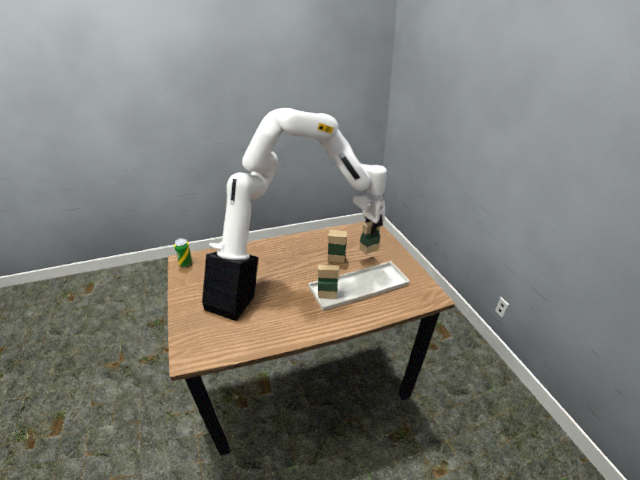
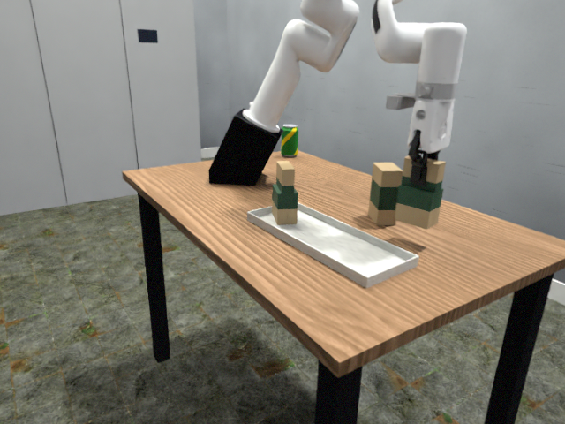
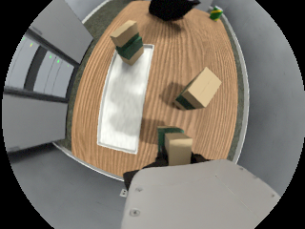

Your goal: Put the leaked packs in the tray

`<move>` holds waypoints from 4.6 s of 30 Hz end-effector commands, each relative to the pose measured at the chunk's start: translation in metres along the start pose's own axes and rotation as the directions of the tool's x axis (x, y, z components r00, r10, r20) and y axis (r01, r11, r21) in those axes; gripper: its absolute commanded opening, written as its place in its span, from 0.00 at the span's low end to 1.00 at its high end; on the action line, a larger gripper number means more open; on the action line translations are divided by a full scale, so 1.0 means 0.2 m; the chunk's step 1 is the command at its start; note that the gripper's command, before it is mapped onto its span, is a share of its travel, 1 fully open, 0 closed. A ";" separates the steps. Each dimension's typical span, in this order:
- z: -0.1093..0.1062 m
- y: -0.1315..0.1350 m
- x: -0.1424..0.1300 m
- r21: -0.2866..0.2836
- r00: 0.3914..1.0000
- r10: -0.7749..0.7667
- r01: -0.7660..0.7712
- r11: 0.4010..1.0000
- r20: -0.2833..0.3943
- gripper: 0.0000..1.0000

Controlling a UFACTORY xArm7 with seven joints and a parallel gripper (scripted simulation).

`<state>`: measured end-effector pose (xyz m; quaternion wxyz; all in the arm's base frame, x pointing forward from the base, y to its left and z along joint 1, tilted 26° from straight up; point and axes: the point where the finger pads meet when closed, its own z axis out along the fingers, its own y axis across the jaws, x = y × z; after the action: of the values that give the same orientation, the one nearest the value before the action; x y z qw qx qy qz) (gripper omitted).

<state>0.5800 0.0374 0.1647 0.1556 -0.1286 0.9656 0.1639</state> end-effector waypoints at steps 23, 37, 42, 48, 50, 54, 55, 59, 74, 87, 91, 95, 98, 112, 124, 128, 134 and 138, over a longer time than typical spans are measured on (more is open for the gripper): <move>-0.01 -0.73 0.10 0.003 1.000 0.001 -0.001 1.000 0.004 0.25; -0.01 -0.78 0.10 0.003 1.000 0.001 -0.001 1.000 0.004 0.25; -0.01 -0.78 0.10 0.003 1.000 0.001 -0.001 1.000 0.004 0.25; -0.01 -0.78 0.10 0.003 1.000 0.001 -0.001 1.000 0.004 0.25; -0.01 -0.78 0.10 0.003 1.000 0.001 -0.001 1.000 0.004 0.25; 0.01 -0.78 0.10 0.003 1.000 0.001 -0.001 1.000 0.004 0.25; 0.02 -0.78 0.10 0.003 1.000 0.001 -0.001 1.000 0.004 0.25; 0.06 -0.78 0.10 0.003 1.000 0.001 -0.001 1.000 0.004 0.25; 0.20 -0.78 0.10 0.003 1.000 0.001 -0.001 1.000 0.004 0.25; 0.23 -0.78 0.10 0.003 1.000 0.001 -0.001 1.000 0.004 0.25; 0.23 -0.78 0.10 0.003 1.000 0.001 -0.001 1.000 0.004 0.25; 0.23 -0.78 0.10 0.003 1.000 0.001 -0.001 1.000 0.004 0.85; 0.23 -0.78 0.10 0.003 1.000 0.001 -0.001 1.000 0.004 0.85; 0.23 -0.78 0.10 0.003 1.000 0.001 -0.001 1.000 0.004 0.85; 0.23 -0.78 0.10 0.003 1.000 0.001 -0.001 1.000 0.004 0.85; 0.23 -0.78 0.10 0.003 1.000 0.001 -0.001 1.000 0.004 0.85; 0.23 -0.78 0.10 0.003 1.000 0.001 -0.001 1.000 0.004 0.85; 0.23 -0.78 0.10 0.003 1.000 0.001 -0.001 1.000 0.004 0.85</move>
<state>0.6182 -0.0909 0.0717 0.1557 -0.1281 0.9656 0.1644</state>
